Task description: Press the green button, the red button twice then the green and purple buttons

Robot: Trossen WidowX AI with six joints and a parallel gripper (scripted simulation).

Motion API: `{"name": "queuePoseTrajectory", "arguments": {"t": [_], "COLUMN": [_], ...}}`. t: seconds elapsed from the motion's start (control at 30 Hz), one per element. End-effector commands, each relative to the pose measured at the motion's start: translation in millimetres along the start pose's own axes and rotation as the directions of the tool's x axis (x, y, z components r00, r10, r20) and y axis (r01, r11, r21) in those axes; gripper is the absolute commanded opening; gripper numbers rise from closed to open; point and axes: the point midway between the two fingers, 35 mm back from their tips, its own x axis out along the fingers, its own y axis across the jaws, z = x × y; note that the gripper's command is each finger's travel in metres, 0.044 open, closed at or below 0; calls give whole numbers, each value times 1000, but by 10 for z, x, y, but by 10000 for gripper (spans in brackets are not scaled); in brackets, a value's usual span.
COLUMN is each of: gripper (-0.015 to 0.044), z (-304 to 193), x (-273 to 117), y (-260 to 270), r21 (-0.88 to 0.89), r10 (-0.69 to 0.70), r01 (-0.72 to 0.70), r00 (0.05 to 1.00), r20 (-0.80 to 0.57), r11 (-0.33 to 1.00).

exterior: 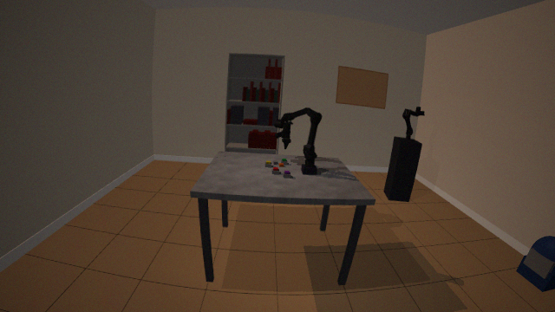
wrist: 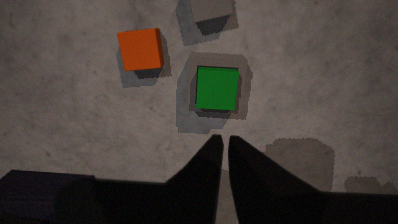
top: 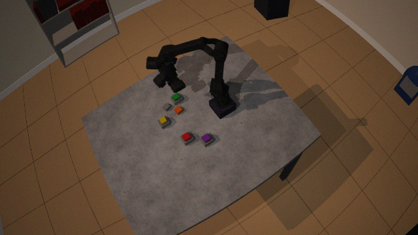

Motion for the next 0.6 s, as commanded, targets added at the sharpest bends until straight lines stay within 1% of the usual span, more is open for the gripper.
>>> {"name": "queuePoseTrajectory", "arguments": {"t": [0.0,0.17,0.3,0.57], "gripper": [20,20,20,20], "z": [134,488,676,789], "x": [-55,-64,-74,-83], "y": [130,638,1095,2043], "r21": [-5,-20,-27,-6], "r10": [1,7,13,22], "r01": [-1,-6,-12,-22], "r00": [1000,1000,999,1000], "r20": [12,25,31,18], "r11": [1000,1000,1000,1000]}}
